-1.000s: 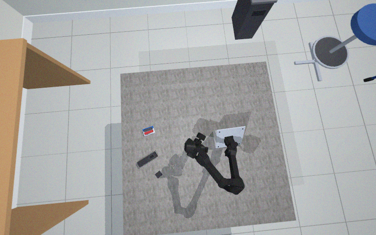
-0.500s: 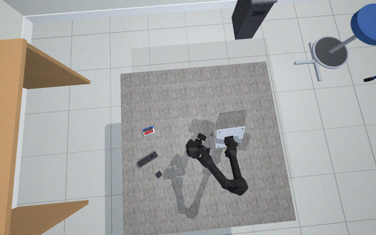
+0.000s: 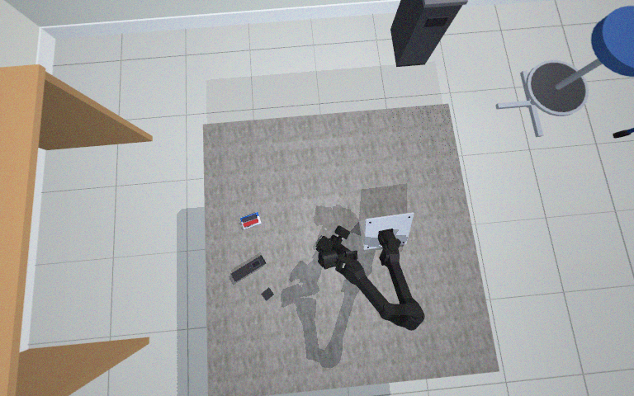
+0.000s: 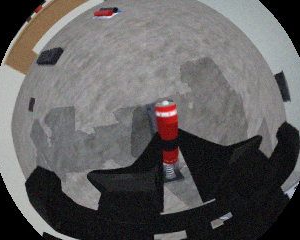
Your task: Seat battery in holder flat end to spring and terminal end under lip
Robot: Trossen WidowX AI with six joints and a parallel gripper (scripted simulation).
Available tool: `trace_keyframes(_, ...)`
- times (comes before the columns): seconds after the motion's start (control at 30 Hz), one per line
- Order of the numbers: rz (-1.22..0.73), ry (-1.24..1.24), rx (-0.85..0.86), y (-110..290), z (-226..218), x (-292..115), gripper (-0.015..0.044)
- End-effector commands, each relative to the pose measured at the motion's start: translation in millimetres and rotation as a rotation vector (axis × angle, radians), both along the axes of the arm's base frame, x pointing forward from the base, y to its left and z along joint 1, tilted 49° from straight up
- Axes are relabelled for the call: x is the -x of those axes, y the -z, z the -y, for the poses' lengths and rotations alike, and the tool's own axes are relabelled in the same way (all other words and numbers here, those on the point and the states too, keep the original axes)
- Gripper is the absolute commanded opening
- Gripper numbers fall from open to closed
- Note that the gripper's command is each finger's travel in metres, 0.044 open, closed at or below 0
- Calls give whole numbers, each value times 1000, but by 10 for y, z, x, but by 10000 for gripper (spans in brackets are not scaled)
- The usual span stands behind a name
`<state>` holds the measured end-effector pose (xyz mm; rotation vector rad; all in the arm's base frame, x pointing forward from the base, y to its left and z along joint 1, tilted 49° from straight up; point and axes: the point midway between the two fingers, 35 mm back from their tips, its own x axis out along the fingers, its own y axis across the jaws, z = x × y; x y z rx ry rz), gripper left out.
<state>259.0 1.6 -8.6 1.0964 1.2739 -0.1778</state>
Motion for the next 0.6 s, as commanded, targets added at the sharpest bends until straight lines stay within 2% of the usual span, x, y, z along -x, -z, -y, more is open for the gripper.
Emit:
trace_keyframes(0.0, 19, 25, 25, -13, 0, -6, 58)
trace_keyframes(0.57, 33, 53, 51, -33, -62, 41, 58)
